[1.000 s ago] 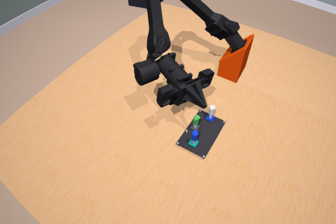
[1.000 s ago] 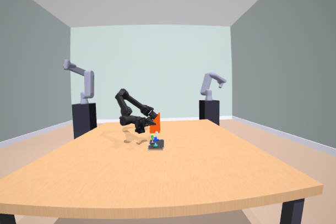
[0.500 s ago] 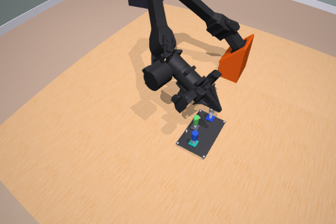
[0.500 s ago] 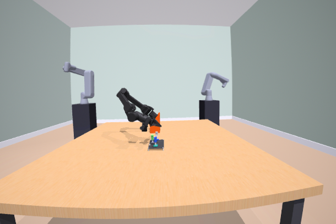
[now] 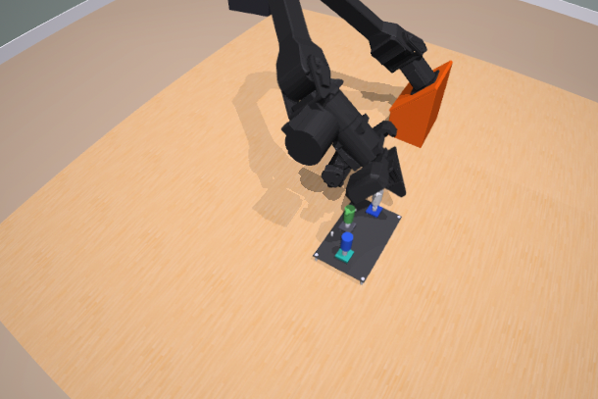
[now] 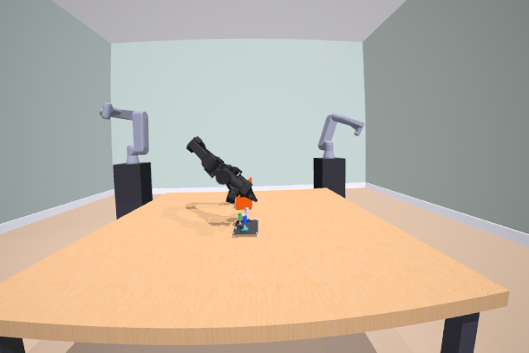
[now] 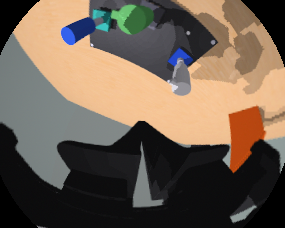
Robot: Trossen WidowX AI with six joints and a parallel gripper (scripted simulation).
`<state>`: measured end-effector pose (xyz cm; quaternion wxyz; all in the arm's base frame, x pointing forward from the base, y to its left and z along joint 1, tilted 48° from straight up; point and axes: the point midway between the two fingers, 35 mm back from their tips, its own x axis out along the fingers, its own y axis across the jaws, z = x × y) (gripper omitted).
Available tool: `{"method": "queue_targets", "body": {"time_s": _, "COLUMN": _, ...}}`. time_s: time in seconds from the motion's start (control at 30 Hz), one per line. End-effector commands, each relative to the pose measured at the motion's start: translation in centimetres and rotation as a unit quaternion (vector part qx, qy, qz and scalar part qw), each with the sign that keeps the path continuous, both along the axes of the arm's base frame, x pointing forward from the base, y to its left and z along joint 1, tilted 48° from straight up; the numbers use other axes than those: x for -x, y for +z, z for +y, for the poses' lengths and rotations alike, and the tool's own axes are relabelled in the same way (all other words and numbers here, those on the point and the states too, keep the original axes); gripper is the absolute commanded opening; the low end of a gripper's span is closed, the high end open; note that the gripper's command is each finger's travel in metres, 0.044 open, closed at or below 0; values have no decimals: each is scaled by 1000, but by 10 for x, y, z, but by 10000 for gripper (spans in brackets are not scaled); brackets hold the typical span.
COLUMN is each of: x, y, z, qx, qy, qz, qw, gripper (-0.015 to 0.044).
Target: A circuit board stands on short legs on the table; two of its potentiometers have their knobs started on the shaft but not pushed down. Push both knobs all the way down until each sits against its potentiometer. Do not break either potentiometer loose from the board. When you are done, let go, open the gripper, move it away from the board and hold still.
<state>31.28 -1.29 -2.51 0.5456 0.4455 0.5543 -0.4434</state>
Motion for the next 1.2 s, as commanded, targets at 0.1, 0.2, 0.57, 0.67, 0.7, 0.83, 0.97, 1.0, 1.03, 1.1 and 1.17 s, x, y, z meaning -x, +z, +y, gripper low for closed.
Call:
{"method": "queue_targets", "body": {"time_s": 0.1, "x": 9, "y": -2, "z": 2, "qx": 69, "qy": 64, "qz": 43, "qw": 995, "gripper": 0}}
{"method": "queue_targets", "body": {"time_s": 0.2, "x": 12, "y": -1, "z": 2, "qx": 99, "qy": 93, "qz": 62, "qw": 989, "gripper": 0}}
{"method": "queue_targets", "body": {"time_s": 0.57, "x": 18, "y": 8, "z": 2, "qx": 212, "qy": 207, "qz": 125, "qw": 947, "gripper": 0}}
{"method": "queue_targets", "body": {"time_s": 0.67, "x": 19, "y": 12, "z": 2, "qx": 242, "qy": 239, "qz": 140, "qw": 930, "gripper": 0}}
{"method": "queue_targets", "body": {"time_s": 0.7, "x": 19, "y": 14, "z": 3, "qx": 252, "qy": 249, "qz": 146, "qw": 924, "gripper": 0}}
{"method": "queue_targets", "body": {"time_s": 0.83, "x": 18, "y": 20, "z": 4, "qx": 291, "qy": 291, "qz": 165, "qw": 896, "gripper": 0}}
{"method": "queue_targets", "body": {"time_s": 0.97, "x": 15, "y": 28, "z": 7, "qx": 330, "qy": 333, "qz": 183, "qw": 864, "gripper": 0}}
{"method": "queue_targets", "body": {"time_s": 1.0, "x": 15, "y": 30, "z": 7, "qx": 339, "qy": 343, "qz": 187, "qw": 856, "gripper": 0}}
{"method": "queue_targets", "body": {"time_s": 1.03, "x": 14, "y": 32, "z": 8, "qx": 347, "qy": 351, "qz": 190, "qw": 848, "gripper": 0}}
{"method": "queue_targets", "body": {"time_s": 1.1, "x": 13, "y": 33, "z": 9, "qx": 353, "qy": 358, "qz": 193, "qw": 843, "gripper": 0}}
{"method": "queue_targets", "body": {"time_s": 1.17, "x": 13, "y": 33, "z": 9, "qx": 353, "qy": 358, "qz": 193, "qw": 843, "gripper": 0}}
